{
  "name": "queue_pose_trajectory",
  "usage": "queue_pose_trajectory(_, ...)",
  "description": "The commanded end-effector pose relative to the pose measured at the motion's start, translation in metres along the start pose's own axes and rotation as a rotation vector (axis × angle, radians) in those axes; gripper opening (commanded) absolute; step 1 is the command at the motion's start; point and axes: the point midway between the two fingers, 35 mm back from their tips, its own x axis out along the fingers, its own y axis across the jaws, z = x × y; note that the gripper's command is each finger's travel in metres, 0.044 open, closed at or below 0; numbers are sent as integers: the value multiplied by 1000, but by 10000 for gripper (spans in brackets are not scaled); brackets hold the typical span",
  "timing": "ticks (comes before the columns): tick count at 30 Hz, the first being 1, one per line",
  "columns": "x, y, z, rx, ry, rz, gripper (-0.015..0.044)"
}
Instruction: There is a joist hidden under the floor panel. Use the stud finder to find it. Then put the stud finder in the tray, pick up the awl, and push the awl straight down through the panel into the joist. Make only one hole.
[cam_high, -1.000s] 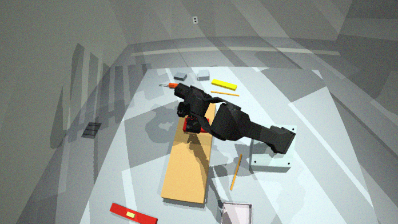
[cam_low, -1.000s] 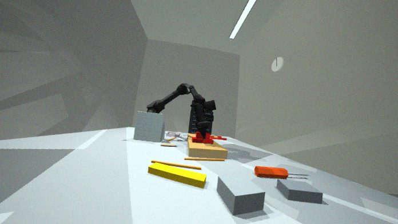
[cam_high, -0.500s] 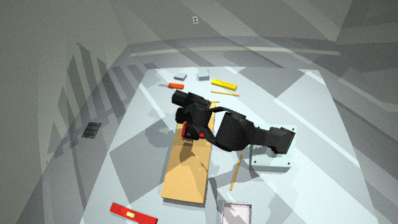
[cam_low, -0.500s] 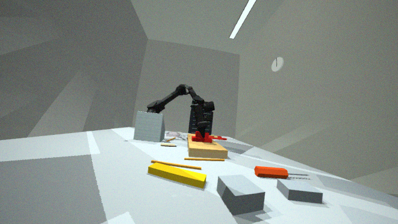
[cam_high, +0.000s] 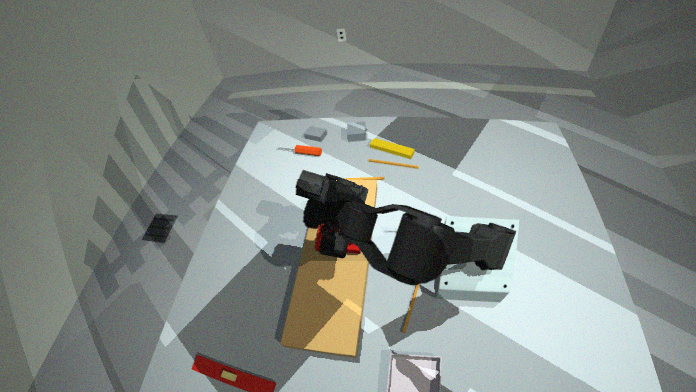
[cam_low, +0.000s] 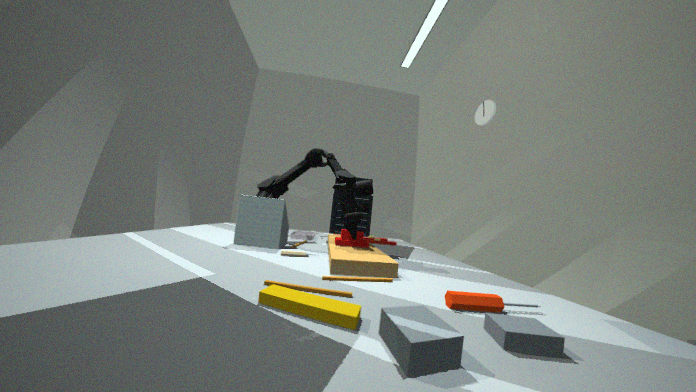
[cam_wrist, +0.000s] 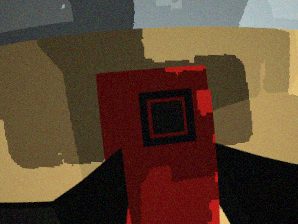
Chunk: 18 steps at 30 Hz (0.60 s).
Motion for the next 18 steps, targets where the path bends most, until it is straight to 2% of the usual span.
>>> queue_pose_trajectory(1,1,10,-2,2,2,9,0)
queue_pose_trajectory(18,1,48,-1,3,2,11,0)
